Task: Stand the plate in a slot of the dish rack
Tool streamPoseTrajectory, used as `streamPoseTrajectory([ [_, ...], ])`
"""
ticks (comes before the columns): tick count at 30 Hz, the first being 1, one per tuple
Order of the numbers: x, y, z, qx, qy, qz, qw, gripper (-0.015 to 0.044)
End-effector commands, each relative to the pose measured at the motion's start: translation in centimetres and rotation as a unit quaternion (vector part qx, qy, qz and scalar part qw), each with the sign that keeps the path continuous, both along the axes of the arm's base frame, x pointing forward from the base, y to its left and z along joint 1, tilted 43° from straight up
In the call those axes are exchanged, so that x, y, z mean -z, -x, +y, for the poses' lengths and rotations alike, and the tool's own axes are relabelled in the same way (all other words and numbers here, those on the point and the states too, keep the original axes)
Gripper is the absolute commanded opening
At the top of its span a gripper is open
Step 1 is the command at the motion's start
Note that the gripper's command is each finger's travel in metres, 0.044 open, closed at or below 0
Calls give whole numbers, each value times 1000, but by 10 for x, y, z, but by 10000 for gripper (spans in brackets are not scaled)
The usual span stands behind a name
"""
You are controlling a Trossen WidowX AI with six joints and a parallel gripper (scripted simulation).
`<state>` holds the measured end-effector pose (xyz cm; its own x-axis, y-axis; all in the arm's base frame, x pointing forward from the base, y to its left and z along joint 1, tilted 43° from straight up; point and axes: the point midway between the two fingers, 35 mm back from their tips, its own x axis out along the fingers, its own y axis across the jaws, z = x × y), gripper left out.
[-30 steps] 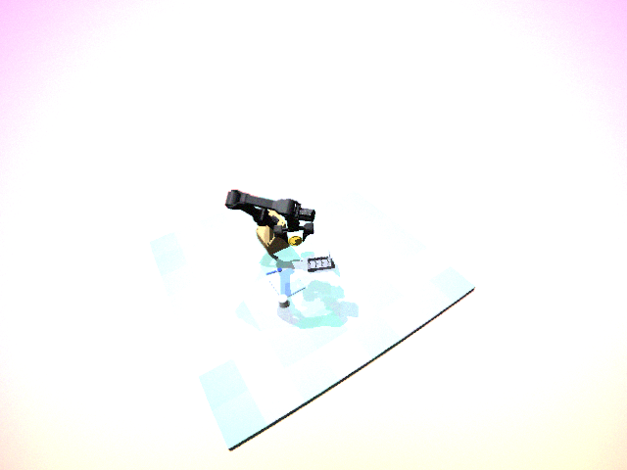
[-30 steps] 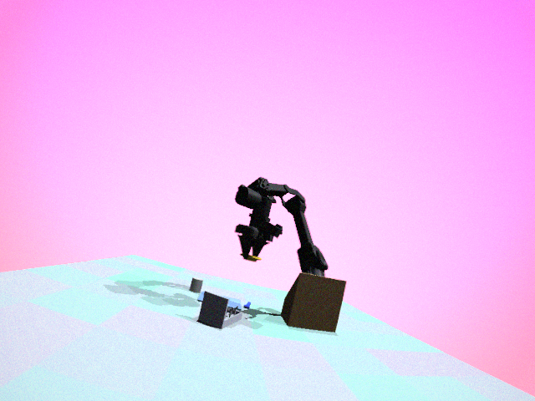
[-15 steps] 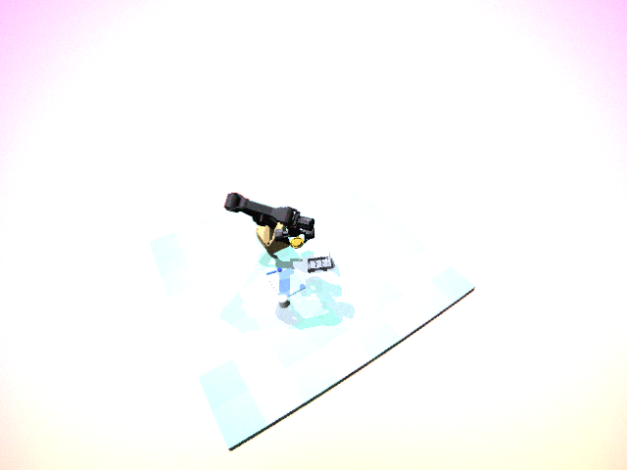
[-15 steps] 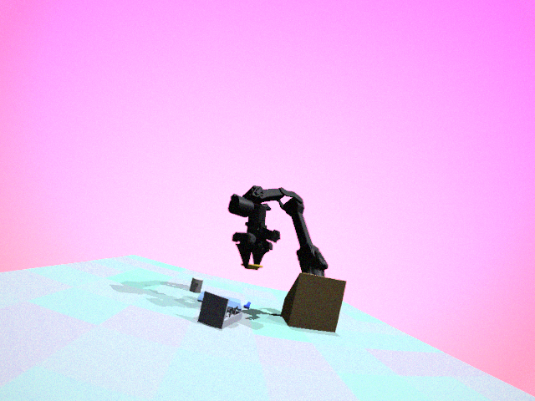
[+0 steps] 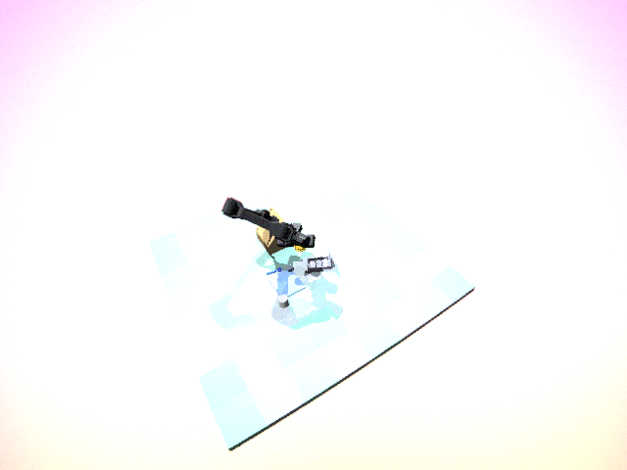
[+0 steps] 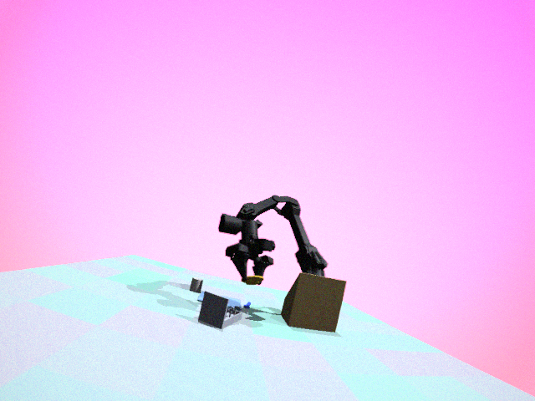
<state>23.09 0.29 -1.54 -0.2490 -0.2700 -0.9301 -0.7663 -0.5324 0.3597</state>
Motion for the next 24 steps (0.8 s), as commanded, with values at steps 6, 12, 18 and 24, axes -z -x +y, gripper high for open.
streamPoseTrajectory([
  [6,20,1,-7,78,-88,-26,993,0],
  [12,30,0,-12,125,-139,-49,981,0],
  [18,37,-1,-17,169,-189,-77,964,0],
  [24,42,-4,-24,208,-235,-109,943,0],
])
